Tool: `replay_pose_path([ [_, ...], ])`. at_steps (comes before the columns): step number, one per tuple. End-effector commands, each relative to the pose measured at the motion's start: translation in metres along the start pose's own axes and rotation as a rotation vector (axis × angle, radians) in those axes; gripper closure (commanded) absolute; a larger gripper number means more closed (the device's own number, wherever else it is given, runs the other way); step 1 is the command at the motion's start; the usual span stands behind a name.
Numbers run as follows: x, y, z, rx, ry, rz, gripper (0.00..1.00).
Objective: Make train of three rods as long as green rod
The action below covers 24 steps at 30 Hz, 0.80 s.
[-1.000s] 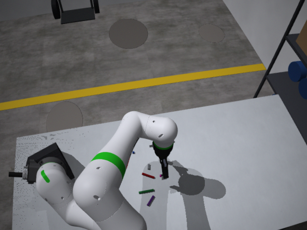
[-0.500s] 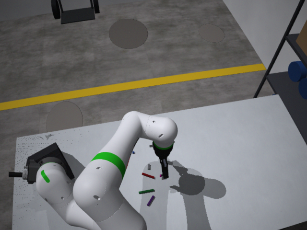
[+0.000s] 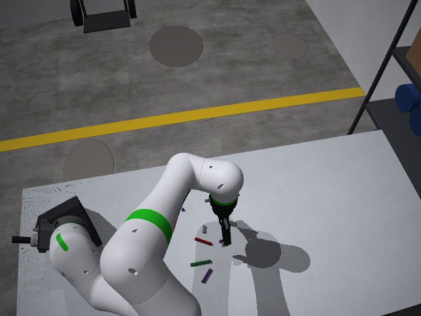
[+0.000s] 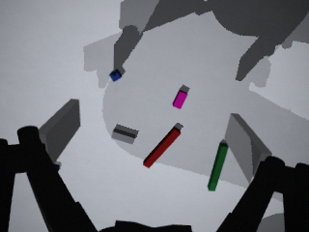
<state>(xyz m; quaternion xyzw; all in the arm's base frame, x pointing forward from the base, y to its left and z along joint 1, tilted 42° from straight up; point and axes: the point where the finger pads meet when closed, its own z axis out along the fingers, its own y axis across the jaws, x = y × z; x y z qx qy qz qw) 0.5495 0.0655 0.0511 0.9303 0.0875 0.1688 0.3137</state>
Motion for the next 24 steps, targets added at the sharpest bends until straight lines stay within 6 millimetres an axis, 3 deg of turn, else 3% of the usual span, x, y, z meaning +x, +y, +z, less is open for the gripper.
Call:
replay_pose_path([
  [1, 0.0, 0.0, 0.0, 0.0, 0.0, 0.0, 0.0],
  [9, -0.001, 0.002, 0.0, 0.0, 0.0, -0.051, 0.0],
  [24, -0.018, 0.021, -0.002, 0.0, 0.0, -0.58, 0.0],
])
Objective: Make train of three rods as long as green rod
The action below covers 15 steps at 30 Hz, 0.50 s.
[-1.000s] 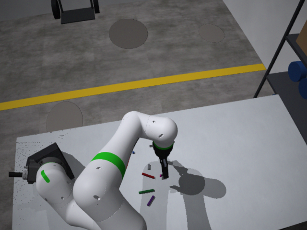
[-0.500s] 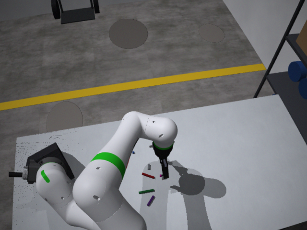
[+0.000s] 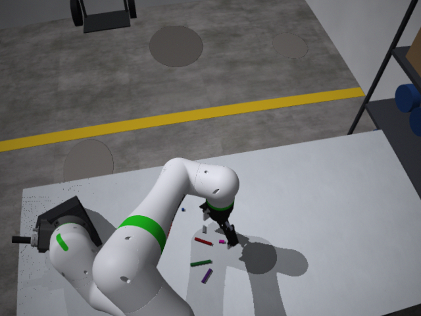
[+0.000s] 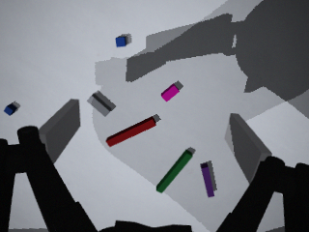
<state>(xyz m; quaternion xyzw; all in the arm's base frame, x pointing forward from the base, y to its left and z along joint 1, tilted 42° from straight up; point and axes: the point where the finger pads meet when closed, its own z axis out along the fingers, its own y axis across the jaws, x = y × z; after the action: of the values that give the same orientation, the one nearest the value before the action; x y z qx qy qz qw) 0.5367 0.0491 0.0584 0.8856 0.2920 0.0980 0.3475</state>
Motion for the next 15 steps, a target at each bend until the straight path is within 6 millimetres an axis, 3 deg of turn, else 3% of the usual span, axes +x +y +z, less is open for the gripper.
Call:
replay_pose_path([
  [1, -0.007, 0.003, -0.001, 0.011, -0.002, -0.167, 0.0],
  [10, -0.021, 0.009, -0.001, 0.011, -0.001, -0.482, 0.0],
  [12, -0.021, 0.009, -0.001, 0.011, -0.001, -0.482, 0.0],
  [15, -0.028, 0.011, -0.001, 0.011, 0.0, -0.635, 0.0],
])
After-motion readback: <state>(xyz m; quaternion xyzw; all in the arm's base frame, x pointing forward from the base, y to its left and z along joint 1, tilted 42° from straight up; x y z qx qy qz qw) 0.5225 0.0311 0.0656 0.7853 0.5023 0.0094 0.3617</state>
